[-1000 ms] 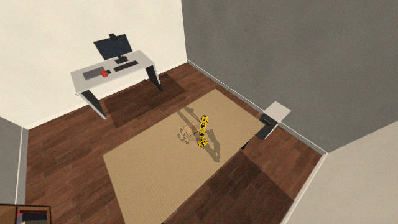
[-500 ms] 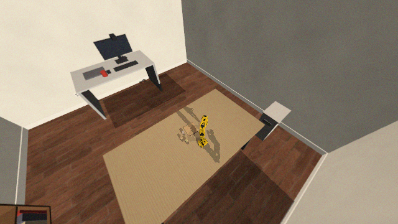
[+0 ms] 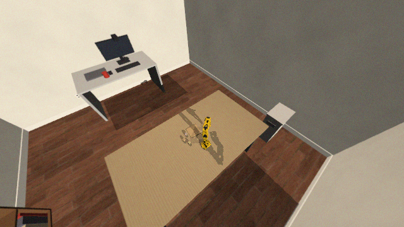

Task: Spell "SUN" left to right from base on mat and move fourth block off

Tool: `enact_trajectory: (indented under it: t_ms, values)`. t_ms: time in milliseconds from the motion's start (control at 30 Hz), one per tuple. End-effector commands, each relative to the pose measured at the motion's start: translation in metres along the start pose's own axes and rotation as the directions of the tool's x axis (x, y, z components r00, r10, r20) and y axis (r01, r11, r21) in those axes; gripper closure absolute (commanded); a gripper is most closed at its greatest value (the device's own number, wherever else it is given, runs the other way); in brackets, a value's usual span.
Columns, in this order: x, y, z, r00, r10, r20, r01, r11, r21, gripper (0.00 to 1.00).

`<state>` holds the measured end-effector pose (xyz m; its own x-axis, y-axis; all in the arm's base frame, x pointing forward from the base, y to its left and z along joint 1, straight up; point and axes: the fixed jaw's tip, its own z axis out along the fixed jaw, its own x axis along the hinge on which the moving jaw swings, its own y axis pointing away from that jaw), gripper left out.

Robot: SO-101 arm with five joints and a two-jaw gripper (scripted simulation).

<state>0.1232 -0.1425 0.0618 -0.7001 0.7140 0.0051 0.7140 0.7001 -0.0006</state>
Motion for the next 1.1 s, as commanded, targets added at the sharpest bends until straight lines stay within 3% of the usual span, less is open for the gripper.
enact_trajectory:
  t_ms: [0,400,800,1067]
  values:
    - [-0.0084,-0.0010,-0.0127,0.996,-0.053,0.077,0.052,0.999,0.011,1.00]
    - [-0.0084,-0.0029,-0.0121,0.968,-0.238,0.073,0.237,0.971,0.026,1.00]
    - [-0.0083,-0.0062,-0.0112,0.869,-0.492,0.063,0.490,0.871,0.045,1.00]
    - [-0.0086,-0.0100,-0.0103,0.707,-0.705,0.048,0.703,0.709,0.060,1.00]
